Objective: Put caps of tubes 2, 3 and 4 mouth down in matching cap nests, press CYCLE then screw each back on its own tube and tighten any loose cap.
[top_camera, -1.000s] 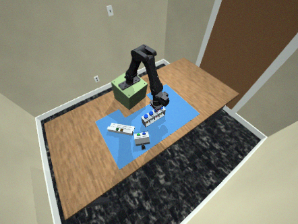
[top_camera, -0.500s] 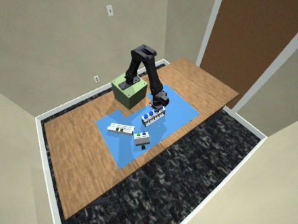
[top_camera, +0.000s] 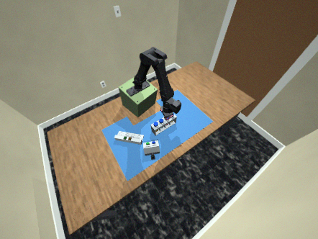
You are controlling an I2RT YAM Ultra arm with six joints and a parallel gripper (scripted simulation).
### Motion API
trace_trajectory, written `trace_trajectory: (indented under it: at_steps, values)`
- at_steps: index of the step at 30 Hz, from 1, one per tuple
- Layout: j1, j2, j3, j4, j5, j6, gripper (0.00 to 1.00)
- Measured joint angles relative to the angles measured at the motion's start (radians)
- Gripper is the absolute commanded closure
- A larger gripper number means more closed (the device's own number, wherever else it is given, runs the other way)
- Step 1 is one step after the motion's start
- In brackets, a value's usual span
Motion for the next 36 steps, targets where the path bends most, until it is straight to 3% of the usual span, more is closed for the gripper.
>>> trace_trajectory:
  at_steps: [21,27,36]
  values:
    - [0.001,-0.016,0.0,-0.023,0.0,0.999,0.51]
    - [0.001,-0.016,0.0,-0.029,0.0,1.099,0.51]
    - [0.001,-0.016,0.007,-0.034,0.0,1.13,0.51]
